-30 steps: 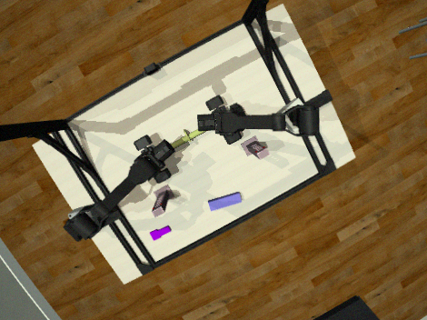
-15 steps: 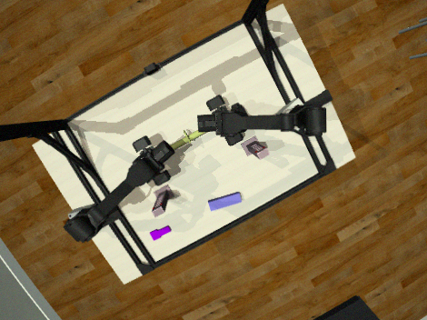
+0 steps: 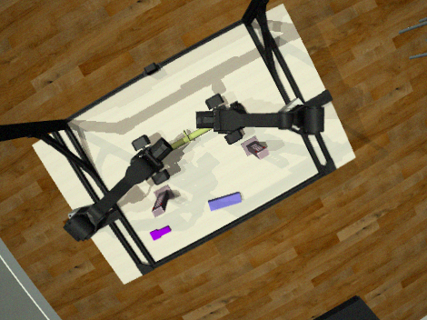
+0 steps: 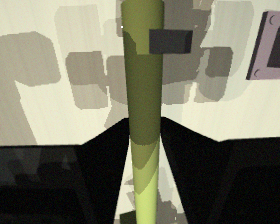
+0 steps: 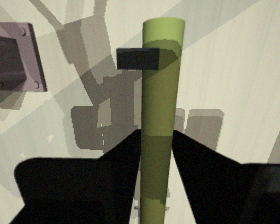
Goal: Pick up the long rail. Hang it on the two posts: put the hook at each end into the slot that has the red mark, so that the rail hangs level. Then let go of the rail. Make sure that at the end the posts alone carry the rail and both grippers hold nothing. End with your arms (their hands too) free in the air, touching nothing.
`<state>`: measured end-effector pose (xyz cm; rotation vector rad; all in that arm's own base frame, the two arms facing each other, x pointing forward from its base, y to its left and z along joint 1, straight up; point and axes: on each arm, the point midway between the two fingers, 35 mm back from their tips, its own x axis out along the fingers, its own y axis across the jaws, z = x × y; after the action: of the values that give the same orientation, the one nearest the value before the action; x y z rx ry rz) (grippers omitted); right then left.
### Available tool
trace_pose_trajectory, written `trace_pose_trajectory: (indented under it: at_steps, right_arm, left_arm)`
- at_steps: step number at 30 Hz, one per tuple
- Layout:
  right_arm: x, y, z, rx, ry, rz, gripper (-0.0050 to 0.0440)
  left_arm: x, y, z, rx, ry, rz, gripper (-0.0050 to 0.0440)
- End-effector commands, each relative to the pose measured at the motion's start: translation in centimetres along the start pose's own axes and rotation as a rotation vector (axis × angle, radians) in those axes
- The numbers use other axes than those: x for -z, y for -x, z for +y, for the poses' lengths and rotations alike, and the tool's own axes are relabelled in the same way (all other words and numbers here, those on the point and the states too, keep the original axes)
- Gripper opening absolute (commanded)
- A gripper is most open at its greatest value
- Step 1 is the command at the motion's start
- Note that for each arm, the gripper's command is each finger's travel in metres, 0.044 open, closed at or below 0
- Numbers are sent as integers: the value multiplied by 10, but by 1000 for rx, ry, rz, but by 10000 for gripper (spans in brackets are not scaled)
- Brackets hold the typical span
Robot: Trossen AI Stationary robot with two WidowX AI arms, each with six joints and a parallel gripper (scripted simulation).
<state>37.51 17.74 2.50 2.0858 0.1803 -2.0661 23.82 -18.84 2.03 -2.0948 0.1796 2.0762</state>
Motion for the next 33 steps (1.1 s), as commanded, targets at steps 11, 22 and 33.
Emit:
trace_pose_trajectory:
  at_steps: [11, 22, 33]
  right_arm:
    - [0, 0, -3, -95, -1, -6, 0]
    - [0, 0, -5, -152, -2, -7, 0]
    - [1, 0, -5, -155, 6, -56, 0]
  left_arm:
    - [0, -1, 3, 103, -2, -6, 0]
    - [0, -1, 5, 161, -2, -7, 0]
    - [0, -17, 6, 160, 5, 47, 0]
